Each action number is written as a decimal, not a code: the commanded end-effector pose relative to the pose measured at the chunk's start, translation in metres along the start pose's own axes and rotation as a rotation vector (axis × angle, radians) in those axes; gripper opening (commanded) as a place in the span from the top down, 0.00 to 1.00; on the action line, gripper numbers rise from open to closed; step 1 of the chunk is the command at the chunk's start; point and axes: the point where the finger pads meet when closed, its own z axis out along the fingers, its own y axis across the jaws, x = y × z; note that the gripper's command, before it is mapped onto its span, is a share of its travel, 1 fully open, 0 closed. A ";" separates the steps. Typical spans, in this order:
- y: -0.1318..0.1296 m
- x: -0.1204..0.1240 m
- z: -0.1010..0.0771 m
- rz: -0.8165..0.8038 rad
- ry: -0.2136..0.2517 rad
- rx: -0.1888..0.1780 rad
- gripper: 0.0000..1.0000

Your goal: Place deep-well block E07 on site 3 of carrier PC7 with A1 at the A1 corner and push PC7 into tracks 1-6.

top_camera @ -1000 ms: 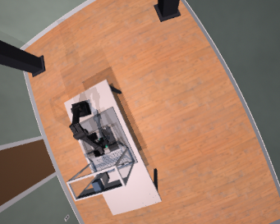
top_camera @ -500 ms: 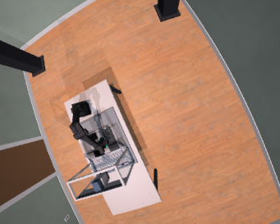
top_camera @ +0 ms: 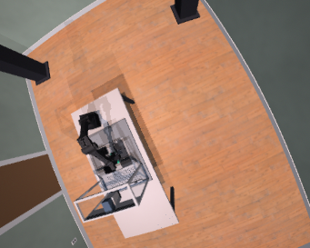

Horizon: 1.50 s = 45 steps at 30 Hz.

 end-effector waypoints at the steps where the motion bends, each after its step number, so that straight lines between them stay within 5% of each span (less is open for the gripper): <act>1: -0.016 -0.028 -0.008 -0.030 -0.023 0.041 0.00; 45: -0.018 -0.040 -0.004 -0.029 -0.024 0.040 0.00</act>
